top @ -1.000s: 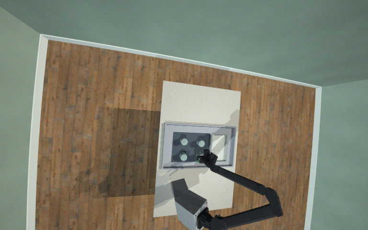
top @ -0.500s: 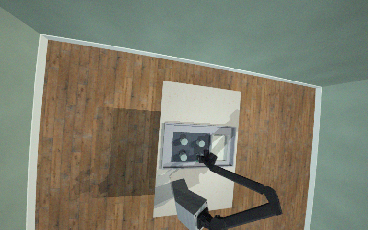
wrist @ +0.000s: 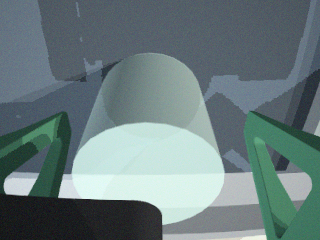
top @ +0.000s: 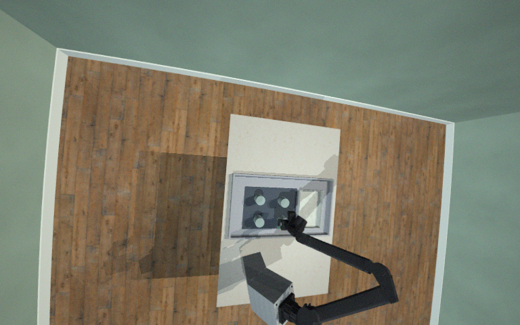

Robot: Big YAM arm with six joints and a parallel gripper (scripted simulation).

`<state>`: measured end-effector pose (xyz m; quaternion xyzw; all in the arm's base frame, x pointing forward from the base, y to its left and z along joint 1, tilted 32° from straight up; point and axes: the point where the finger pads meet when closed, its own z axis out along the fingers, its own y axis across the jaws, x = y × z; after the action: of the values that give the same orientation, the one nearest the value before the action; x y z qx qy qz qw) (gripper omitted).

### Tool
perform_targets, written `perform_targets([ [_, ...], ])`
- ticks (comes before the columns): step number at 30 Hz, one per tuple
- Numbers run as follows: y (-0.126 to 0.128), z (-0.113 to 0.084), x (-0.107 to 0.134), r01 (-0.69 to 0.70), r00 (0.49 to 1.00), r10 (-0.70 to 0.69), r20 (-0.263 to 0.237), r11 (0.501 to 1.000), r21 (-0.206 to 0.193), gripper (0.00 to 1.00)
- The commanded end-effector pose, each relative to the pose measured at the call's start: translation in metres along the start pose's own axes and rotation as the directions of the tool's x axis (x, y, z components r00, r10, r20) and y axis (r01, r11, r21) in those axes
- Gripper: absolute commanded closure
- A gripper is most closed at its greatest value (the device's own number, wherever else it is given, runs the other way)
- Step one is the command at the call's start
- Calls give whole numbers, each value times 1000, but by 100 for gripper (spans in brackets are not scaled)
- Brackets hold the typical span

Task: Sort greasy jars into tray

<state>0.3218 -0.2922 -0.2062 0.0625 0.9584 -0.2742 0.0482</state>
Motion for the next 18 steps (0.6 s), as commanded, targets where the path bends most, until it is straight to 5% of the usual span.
perform_targets([
  [1,3,1,16,3,1000,-3,-9,1000,-5,0],
  [18,5,0,21,3,1000,-3,-9,1000,-5,0],
])
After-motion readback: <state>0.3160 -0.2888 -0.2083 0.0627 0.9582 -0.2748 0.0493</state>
